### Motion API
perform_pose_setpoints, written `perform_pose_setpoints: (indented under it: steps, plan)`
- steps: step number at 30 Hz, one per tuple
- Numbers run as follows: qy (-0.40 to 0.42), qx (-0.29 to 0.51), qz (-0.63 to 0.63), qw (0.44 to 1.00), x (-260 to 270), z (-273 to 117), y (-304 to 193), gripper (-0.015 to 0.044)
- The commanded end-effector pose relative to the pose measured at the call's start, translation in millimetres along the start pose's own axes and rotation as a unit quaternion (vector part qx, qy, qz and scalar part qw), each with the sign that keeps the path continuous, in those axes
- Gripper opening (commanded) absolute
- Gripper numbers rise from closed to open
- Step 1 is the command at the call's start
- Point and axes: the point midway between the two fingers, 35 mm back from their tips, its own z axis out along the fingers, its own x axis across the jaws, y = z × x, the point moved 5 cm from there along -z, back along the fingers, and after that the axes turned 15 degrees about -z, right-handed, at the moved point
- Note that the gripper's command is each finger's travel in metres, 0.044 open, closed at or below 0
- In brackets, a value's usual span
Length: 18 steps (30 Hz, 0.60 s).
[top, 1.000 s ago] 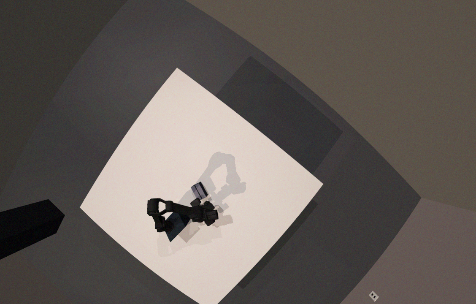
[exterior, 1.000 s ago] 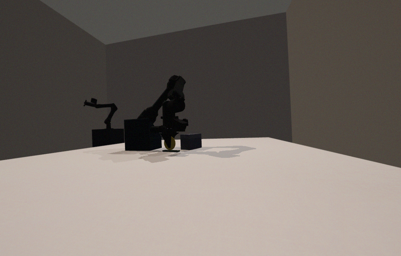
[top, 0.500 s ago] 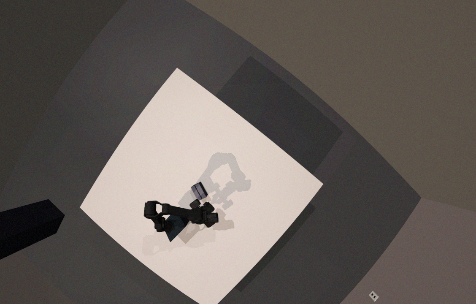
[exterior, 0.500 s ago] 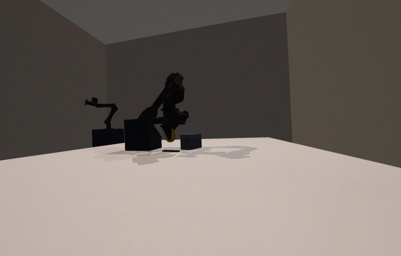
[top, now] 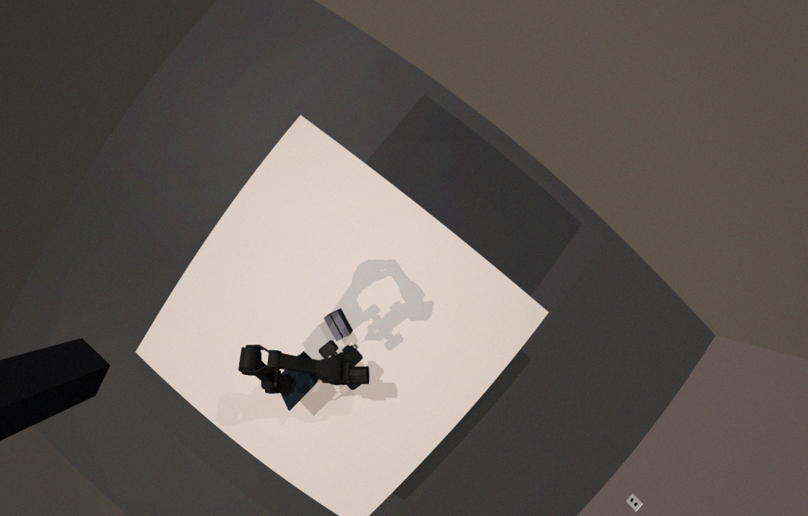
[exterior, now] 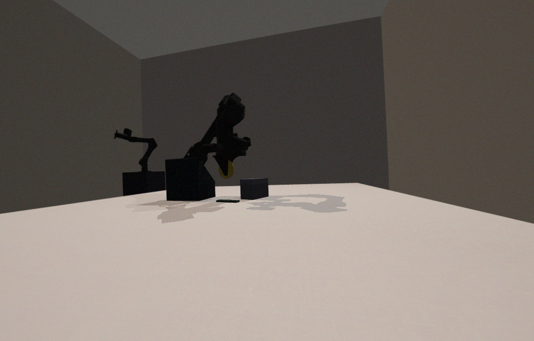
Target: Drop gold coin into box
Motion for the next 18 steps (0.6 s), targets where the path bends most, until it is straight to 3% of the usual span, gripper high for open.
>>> perform_pose_setpoints:
  steps: [1, 5, 18]
  plan:
    - [-0.004, -0.001, -0.008, 1.000, 0.8, -11.0, 0.6, 0.0000]
    - [-0.004, -0.001, -0.020, 1.000, 1.1, -12.7, 0.5, 0.0000]
    - [-0.005, 0.000, -0.241, 0.971, 2.5, -12.9, 2.9, 0.0000]
